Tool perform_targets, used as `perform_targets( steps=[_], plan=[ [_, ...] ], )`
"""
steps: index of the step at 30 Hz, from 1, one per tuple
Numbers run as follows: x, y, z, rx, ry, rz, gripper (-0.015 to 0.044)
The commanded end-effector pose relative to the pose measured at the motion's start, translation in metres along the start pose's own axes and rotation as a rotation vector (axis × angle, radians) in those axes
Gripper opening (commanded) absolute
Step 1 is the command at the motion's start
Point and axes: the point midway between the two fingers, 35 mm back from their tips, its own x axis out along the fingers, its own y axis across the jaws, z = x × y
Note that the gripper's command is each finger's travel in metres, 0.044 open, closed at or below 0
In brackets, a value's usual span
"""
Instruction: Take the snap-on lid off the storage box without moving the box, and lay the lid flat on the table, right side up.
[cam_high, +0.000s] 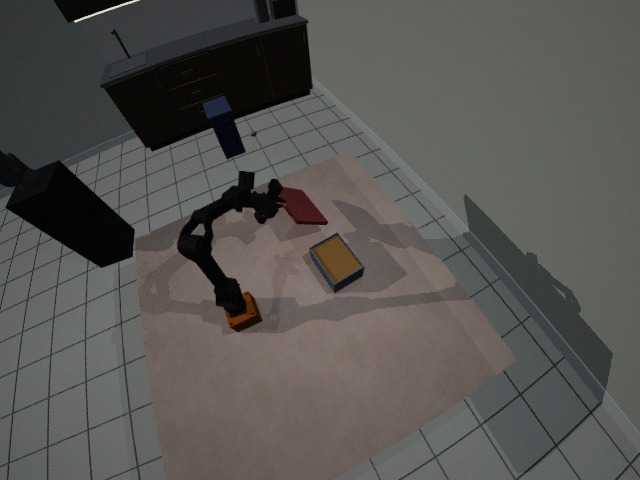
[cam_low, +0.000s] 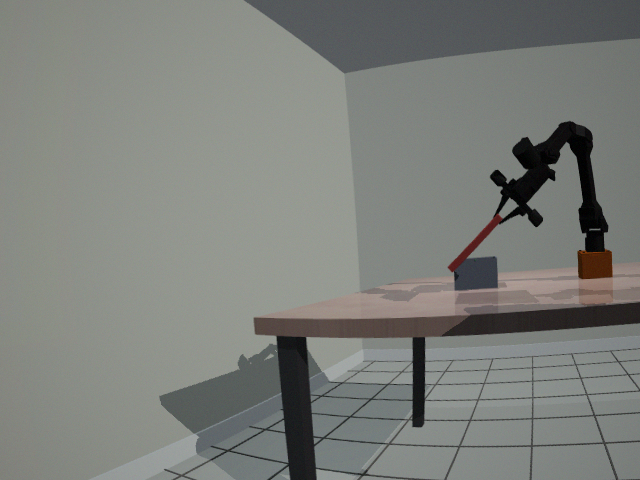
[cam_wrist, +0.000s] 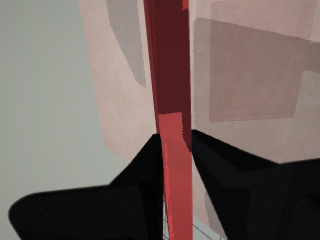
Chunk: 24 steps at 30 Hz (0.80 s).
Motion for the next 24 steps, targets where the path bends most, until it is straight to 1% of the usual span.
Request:
perform_targets(
  steps=[1, 24],
  plan=[
    [0.002, -0.001, 0.000, 0.009, -0.003, 0.011, 0.0000],
    [0.014, -0.015, 0.000, 0.009, -0.003, 0.011, 0.0000]
  ],
)
